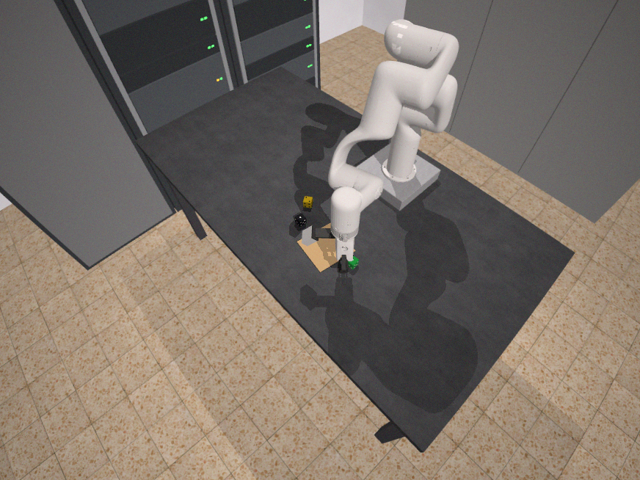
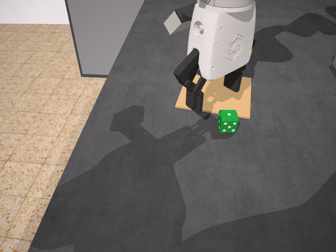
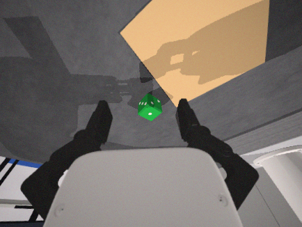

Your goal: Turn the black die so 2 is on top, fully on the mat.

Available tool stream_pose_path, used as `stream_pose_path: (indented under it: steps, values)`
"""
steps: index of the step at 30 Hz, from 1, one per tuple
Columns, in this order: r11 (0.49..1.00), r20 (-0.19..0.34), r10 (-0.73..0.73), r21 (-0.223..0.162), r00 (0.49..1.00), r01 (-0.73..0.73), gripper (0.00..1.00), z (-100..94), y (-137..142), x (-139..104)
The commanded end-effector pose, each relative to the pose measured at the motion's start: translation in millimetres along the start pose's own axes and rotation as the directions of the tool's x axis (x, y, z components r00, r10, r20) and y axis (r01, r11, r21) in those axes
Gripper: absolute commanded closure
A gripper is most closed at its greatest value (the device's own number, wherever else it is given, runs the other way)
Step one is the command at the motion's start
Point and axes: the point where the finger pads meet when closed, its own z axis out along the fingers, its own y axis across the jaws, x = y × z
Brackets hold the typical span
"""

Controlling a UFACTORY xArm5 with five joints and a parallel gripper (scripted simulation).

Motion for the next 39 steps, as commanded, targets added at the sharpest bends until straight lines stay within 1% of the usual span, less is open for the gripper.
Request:
stream_pose_path:
  steps: [1, 31, 34, 38, 39]
  values:
    - [1.0, -0.002, 0.0, 0.003, 1.0, 0.0, 0.0, -1.2, -2, 0]
    - [1.0, -0.002, 0.0, 0.003, 1.0, 0.0, 0.0, -1.7, -2, 0]
    - [1.0, -0.002, 0.0, 0.003, 1.0, 0.0, 0.0, -7.8, -1, 0]
    - [1.0, -0.002, 0.0, 0.003, 1.0, 0.0, 0.0, -29.3, -1, 0]
    - [1.0, -0.002, 0.0, 0.003, 1.0, 0.0, 0.0, -29.3, -1, 0]
